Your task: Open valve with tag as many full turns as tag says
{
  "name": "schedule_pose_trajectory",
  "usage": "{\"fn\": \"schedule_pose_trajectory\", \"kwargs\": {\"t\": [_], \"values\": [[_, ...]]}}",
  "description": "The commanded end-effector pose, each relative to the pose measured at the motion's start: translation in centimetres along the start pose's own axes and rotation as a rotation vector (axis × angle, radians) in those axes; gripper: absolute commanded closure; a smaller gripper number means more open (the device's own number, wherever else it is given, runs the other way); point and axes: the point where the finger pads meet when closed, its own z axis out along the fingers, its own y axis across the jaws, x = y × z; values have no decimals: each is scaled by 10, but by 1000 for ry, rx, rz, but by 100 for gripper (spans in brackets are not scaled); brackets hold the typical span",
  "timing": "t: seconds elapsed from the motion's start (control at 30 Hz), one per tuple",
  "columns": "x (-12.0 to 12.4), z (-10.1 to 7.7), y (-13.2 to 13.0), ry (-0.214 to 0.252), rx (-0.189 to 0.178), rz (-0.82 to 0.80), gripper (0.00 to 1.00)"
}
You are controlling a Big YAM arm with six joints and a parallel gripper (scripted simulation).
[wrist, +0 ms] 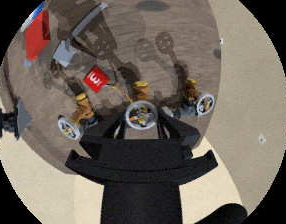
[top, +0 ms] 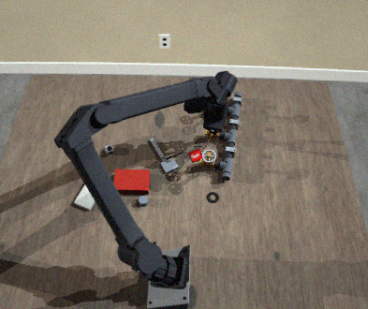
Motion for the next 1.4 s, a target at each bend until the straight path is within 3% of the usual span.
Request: {"fn": "schedule_pose_trajectory", "kwargs": {"t": [0.0, 0.37, 0.4, 1.37], "values": [[-3, -5, -12, 5, 9, -180, 100], [-3, -6, -13, 6, 10, -182, 100], [-4, -6, -13, 6, 10, -182, 0], [-4, -6, -13, 5, 12, -148, 0]]}}
